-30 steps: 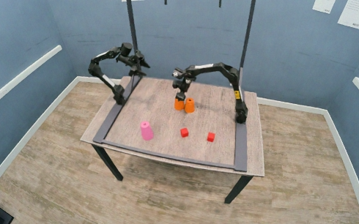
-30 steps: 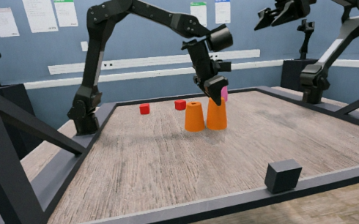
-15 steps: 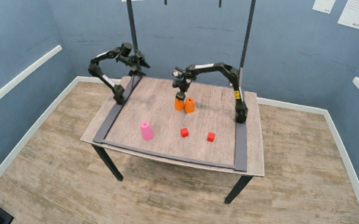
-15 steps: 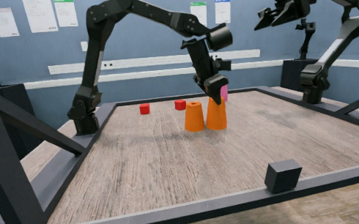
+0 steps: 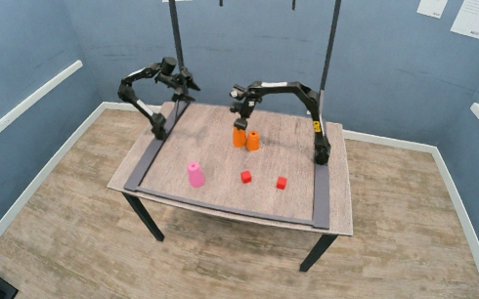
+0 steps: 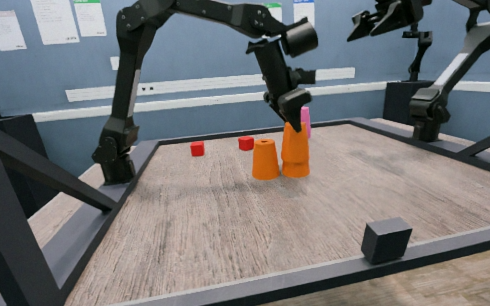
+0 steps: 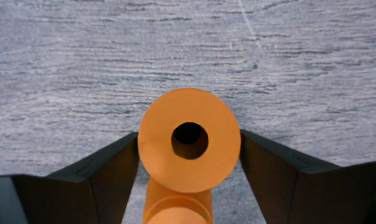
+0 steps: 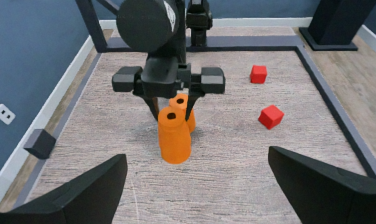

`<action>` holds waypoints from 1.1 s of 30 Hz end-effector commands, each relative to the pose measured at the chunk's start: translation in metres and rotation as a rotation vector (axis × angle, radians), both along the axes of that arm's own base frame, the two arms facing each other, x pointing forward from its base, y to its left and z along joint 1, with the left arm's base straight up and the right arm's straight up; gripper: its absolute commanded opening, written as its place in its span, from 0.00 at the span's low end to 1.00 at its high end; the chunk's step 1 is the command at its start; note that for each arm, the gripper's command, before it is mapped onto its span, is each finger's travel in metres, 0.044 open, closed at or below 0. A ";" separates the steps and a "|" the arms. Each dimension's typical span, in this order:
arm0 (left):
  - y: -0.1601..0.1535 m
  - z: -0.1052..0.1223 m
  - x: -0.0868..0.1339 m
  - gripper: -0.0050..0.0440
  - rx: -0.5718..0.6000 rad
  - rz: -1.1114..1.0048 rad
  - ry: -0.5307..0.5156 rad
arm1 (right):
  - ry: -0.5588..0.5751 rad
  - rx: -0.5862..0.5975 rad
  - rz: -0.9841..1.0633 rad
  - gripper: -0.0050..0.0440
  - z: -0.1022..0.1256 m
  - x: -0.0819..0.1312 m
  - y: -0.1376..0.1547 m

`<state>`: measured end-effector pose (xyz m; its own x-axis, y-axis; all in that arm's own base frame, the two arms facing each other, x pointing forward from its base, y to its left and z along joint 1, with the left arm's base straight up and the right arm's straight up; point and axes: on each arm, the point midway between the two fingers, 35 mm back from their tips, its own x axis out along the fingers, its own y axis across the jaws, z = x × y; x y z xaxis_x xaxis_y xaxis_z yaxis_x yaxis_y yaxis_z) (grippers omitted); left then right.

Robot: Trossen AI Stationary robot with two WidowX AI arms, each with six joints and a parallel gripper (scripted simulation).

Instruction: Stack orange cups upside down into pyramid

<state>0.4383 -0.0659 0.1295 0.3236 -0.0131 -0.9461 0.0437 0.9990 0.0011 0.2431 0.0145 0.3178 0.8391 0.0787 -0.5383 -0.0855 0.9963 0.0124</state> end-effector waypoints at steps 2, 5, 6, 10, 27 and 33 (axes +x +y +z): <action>0.000 0.048 0.004 0.56 -0.012 -0.004 -0.078 | -0.027 0.004 0.004 0.92 0.009 -0.002 0.001; 0.000 0.049 0.005 0.56 -0.008 -0.004 -0.055 | -0.027 0.004 0.004 0.92 0.009 -0.002 0.001; 0.000 0.052 0.005 0.56 -0.008 -0.004 -0.053 | -0.027 0.004 0.004 0.92 0.009 -0.002 0.001; 0.000 0.058 0.005 0.56 -0.007 -0.004 -0.049 | -0.027 0.004 0.004 0.92 0.009 -0.002 0.001; 0.001 0.098 0.001 0.56 -0.007 -0.004 -0.050 | -0.027 0.004 0.004 0.92 0.009 -0.002 0.001; 0.005 0.106 -0.026 0.56 -0.008 -0.003 -0.056 | -0.027 0.004 0.004 0.92 0.009 -0.002 0.001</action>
